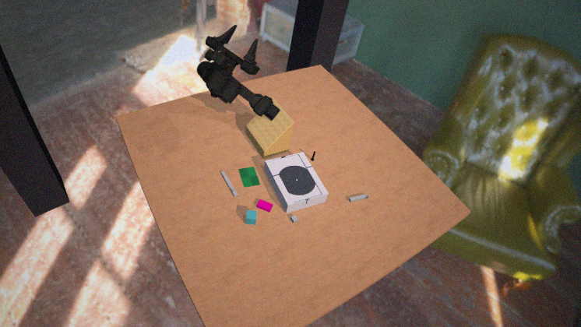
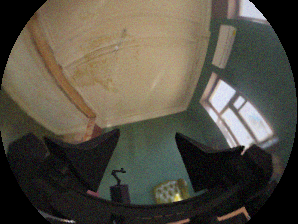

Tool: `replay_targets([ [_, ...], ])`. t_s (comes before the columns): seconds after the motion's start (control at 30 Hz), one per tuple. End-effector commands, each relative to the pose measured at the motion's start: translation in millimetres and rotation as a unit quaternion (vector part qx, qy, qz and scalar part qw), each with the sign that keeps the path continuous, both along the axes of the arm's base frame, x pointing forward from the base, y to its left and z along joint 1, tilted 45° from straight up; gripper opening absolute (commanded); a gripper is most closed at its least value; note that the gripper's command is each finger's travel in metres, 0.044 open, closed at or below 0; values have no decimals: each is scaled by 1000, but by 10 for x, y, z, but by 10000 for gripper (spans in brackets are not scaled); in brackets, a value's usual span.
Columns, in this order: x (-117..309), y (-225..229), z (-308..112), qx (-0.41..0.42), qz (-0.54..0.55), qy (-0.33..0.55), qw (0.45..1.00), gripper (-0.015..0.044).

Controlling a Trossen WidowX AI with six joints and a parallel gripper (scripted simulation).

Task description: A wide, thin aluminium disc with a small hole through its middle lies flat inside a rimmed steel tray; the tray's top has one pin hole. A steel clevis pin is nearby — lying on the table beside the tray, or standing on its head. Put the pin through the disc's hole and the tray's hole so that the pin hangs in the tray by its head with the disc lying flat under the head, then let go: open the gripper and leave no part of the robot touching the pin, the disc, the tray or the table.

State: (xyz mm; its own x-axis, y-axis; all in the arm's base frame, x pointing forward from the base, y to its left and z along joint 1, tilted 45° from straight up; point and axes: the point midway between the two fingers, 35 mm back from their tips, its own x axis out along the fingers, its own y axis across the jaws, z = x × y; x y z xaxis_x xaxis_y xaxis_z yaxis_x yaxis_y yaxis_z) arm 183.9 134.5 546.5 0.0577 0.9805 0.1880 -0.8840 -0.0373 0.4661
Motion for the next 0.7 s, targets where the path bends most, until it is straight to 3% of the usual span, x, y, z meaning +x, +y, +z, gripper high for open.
replay_targets([
  [0.0, 5, 2, 3, 2, 0, -1, 1000, 374],
  [0.13, 138, 17, 29, 30, -1, -13, 999, 269],
  [0.27, 573, 18, -15, 80, -29, -24, 996, 164],
  [0.37, 981, 93, -162, 121, -46, 27, 991, 160],
  [0.67, 1971, 187, -813, 113, -200, -5, 973, 160],
])
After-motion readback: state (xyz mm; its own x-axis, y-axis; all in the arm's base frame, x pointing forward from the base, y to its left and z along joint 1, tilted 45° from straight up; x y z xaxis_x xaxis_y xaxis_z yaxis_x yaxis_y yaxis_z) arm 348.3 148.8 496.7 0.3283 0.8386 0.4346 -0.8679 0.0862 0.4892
